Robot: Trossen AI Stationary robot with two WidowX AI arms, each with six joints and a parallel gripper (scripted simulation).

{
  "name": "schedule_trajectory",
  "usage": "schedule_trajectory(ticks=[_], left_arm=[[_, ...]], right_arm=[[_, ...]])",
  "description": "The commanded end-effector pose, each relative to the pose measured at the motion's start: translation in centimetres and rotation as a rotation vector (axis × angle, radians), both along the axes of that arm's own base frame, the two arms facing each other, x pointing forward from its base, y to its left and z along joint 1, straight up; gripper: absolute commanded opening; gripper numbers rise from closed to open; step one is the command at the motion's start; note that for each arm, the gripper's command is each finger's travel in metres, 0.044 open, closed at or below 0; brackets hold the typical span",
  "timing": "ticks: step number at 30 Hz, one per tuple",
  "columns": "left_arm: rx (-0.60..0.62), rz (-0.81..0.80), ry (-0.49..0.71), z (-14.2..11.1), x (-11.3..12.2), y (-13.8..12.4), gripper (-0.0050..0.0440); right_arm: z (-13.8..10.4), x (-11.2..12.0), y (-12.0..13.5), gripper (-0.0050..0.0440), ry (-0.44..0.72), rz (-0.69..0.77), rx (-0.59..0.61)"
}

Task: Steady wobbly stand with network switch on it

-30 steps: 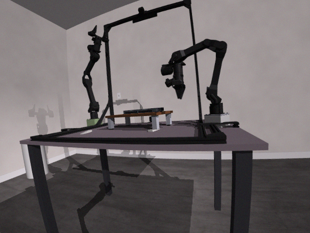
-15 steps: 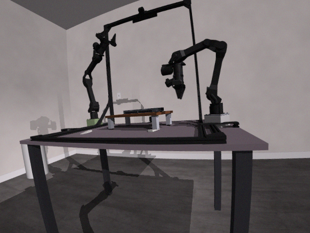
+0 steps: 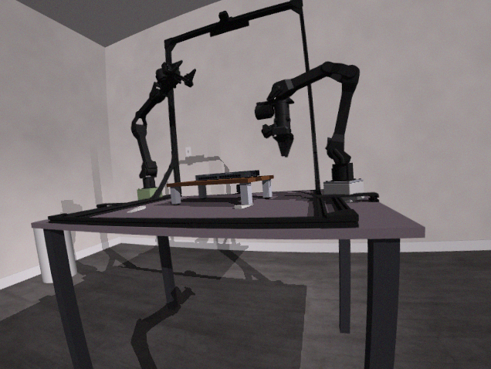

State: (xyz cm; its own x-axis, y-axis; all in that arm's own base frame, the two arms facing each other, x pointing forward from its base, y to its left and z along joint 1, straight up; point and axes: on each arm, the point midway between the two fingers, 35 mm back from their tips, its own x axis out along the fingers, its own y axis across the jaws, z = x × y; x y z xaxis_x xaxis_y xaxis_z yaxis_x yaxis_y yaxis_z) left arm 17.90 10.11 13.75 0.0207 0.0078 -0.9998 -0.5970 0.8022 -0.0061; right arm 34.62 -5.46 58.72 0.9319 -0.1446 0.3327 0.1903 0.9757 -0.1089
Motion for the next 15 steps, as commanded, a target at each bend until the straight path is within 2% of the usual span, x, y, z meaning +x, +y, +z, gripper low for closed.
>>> schedule_trajectory(ticks=[1, 3, 10, 15], left_arm=[[0.0, 0.0, 0.0, 0.0, 0.0, 0.0, 0.044], [0.0, 0.0, 0.0, 0.0, 0.0, 0.0, 0.044], [0.0, 0.0, 0.0, 0.0, 0.0, 0.0, 0.044], [0.0, 0.0, 0.0, 0.0, 0.0, 0.0, 0.044]], right_arm=[[-7.0, 2.7, -0.7, 0.044, 0.229, -0.01, 0.022], [-10.0, 3.3, -0.9, 0.044, 0.33, -0.013, 0.032], [-9.8, 3.4, -0.8, 0.044, 0.328, -0.01, 0.035], [-17.2, 3.8, -1.1, 0.044, 0.573, -0.015, 0.06]])
